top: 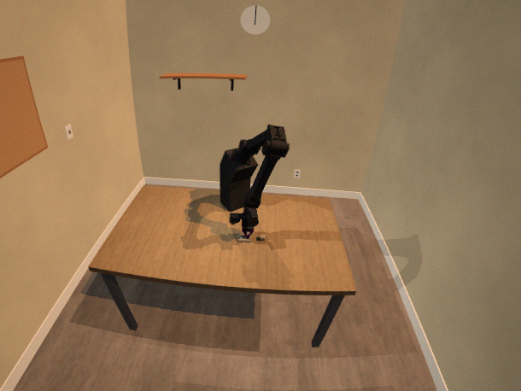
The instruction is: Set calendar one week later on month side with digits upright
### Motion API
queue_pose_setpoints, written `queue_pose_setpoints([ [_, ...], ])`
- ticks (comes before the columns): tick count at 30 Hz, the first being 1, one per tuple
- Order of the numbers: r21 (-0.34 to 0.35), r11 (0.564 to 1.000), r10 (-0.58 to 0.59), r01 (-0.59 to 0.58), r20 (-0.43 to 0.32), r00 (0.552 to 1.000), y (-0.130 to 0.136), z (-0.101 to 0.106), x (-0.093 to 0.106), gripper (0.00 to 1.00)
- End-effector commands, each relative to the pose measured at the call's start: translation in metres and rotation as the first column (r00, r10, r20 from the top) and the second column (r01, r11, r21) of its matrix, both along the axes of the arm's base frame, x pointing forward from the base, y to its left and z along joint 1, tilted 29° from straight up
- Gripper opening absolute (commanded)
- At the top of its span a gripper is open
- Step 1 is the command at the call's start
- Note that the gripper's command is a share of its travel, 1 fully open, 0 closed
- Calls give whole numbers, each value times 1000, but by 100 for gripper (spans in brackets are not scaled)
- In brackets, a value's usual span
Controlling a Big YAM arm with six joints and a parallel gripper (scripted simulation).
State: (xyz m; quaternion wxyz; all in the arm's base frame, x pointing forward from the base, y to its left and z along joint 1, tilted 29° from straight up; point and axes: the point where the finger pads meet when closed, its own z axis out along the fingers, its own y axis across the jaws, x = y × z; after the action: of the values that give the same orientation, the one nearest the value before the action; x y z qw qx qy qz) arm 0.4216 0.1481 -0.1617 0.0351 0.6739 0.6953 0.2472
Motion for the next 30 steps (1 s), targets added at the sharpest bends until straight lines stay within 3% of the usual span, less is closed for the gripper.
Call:
queue_pose_setpoints([
  [1, 0, 1000, 0, 0, 10, 1000, 3, 6, 7, 26],
  [30, 2, 1000, 1, -1, 21, 1000, 4, 10, 11, 26],
])
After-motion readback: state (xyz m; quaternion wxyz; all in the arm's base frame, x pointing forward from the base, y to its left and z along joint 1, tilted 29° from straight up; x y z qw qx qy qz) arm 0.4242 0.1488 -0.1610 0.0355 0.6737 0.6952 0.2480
